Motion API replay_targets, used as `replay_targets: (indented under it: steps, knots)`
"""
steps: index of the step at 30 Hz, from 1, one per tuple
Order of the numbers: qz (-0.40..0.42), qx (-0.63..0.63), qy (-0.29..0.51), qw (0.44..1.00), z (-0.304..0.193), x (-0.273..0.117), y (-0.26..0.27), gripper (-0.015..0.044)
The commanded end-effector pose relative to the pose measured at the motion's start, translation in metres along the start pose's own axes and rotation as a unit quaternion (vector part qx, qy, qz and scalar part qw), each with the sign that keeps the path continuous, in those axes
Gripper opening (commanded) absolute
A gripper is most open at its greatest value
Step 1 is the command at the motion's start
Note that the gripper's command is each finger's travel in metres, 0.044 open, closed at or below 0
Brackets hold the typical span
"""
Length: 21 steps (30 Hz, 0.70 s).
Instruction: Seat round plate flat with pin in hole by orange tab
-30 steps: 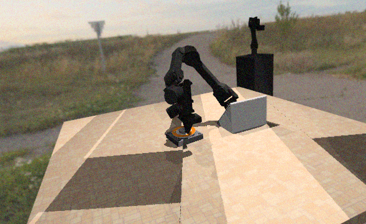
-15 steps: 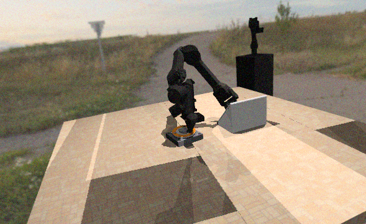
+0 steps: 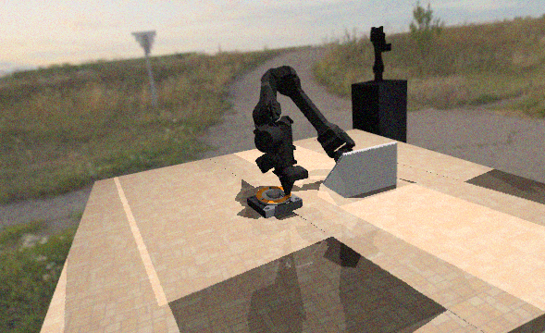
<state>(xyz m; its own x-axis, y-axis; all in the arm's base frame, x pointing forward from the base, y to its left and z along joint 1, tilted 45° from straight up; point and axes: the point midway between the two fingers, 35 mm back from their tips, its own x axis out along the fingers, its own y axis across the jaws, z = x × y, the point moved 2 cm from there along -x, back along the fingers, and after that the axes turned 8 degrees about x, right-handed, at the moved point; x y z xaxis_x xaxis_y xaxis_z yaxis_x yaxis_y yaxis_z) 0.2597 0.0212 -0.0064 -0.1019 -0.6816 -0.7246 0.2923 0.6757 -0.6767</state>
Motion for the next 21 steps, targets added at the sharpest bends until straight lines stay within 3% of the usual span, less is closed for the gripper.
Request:
replay_targets:
  steps: [1, 21]
  knots:
    - [-0.005, -0.002, 0.005, 1.0, -0.006, 0.003, -0.005, 0.0]
    - [-0.006, -0.003, 0.005, 1.0, -0.016, -0.002, -0.026, 0.0]
